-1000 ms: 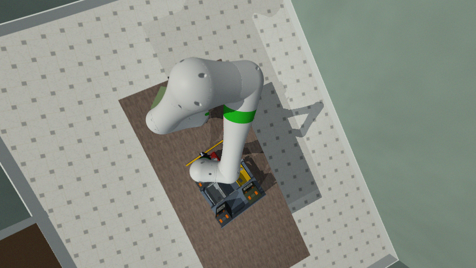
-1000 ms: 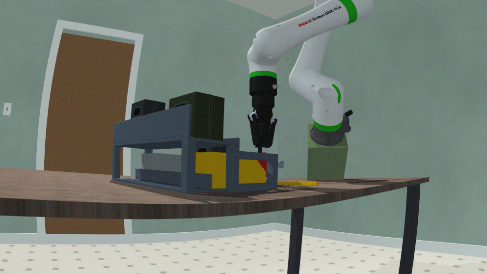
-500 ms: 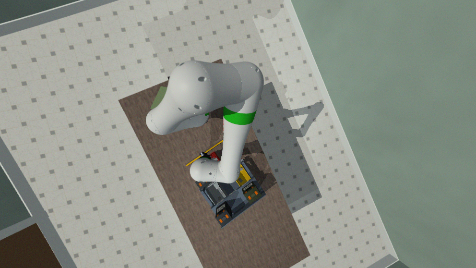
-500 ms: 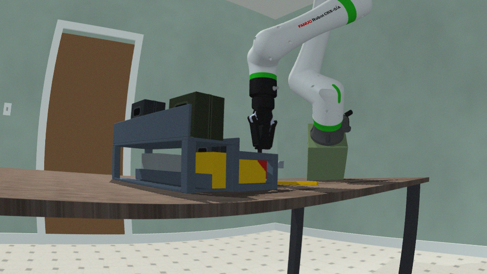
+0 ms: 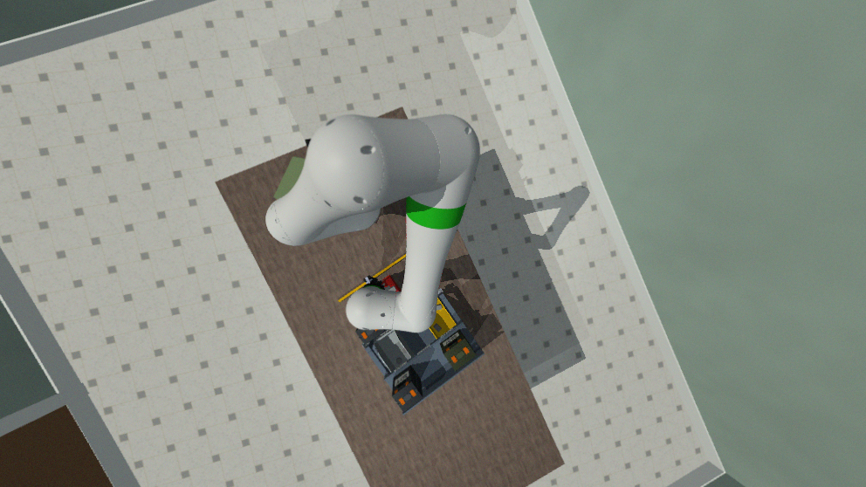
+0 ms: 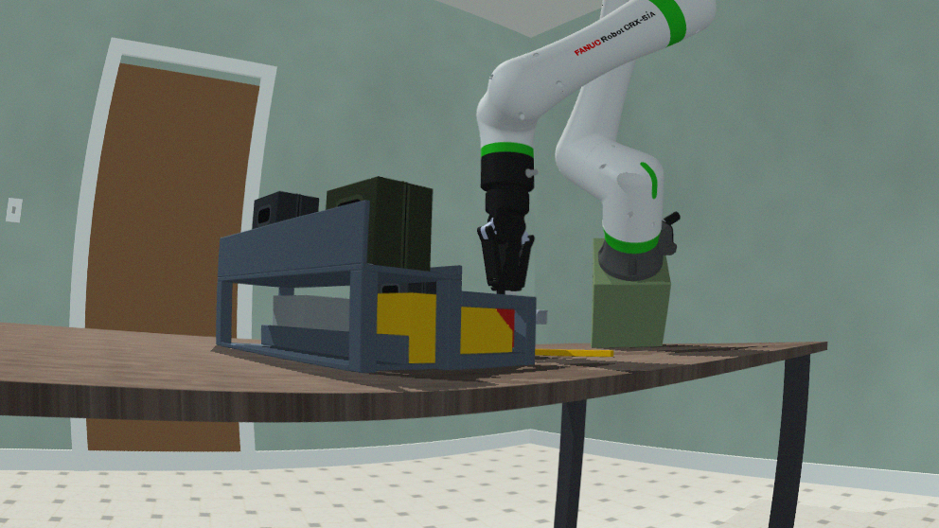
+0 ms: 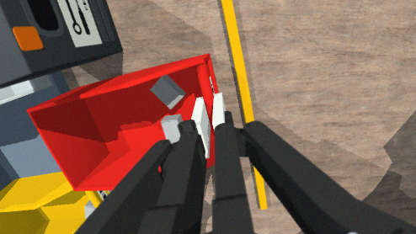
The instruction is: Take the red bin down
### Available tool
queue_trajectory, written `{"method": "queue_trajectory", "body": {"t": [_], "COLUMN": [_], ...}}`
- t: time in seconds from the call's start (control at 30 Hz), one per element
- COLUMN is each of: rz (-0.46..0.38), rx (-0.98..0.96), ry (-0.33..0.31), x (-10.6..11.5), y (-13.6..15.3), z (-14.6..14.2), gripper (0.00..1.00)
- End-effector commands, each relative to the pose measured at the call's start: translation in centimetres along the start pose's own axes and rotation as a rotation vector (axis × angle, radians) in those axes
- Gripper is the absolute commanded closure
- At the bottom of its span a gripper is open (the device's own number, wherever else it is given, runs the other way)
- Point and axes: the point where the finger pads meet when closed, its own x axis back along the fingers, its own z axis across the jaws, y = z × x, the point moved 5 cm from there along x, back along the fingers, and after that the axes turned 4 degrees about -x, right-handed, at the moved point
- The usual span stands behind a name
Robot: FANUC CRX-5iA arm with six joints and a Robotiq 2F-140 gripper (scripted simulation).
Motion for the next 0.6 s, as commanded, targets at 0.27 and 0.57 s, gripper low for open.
{"method": "queue_trajectory", "body": {"t": [0.27,0.57], "rz": [0.000,0.000], "rx": [0.000,0.000], "ry": [0.000,0.000], "x": [-0.50,-1.30], "y": [-0.02,-0.02], "z": [-0.02,-0.02], "gripper": [1.00,1.00]}}
